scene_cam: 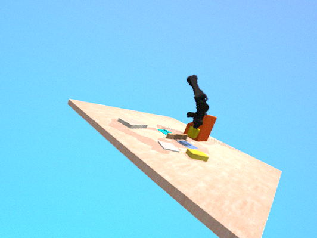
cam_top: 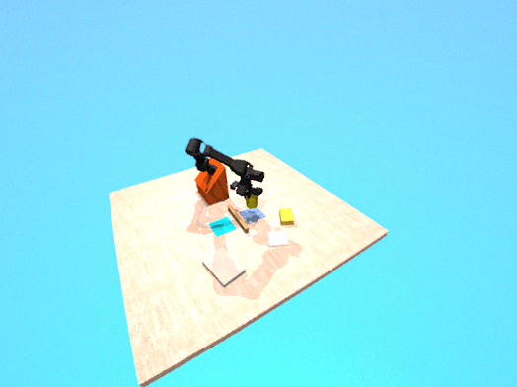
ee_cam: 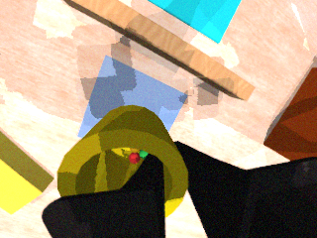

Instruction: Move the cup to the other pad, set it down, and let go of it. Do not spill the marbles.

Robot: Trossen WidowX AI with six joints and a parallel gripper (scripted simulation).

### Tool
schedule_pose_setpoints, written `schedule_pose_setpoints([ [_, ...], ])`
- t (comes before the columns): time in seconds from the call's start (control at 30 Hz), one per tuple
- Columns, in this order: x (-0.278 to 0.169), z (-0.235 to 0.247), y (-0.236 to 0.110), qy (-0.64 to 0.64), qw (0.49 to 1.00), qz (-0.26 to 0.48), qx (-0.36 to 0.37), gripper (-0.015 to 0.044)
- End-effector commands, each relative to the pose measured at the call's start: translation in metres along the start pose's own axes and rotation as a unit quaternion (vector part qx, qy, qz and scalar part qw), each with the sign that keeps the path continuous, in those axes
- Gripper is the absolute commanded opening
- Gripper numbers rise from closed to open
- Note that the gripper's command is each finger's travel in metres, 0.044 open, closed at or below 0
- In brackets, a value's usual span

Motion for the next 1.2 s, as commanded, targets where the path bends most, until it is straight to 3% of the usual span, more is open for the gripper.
schedule_pose_setpoints([
  [0.0,0.000,0.000,0.000,0.000,1.000,0.000,0.000,0.0000],
  [0.53,0.002,-0.001,0.000,0.000,1.000,0.000,0.000,0.0000],
  [1.17,0.039,-0.015,-0.002,0.003,1.000,0.001,0.000,0.0000],
])
Point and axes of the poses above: the point midway between the two fingers, 35 mm back from their tips, its own y axis out along the fingers, its own z axis across the jaws, x = y × z, the point moved 3 cm from there along -y, back along the fingers, and after that the axes turned 6 degrees about y, right-handed, at the moved point
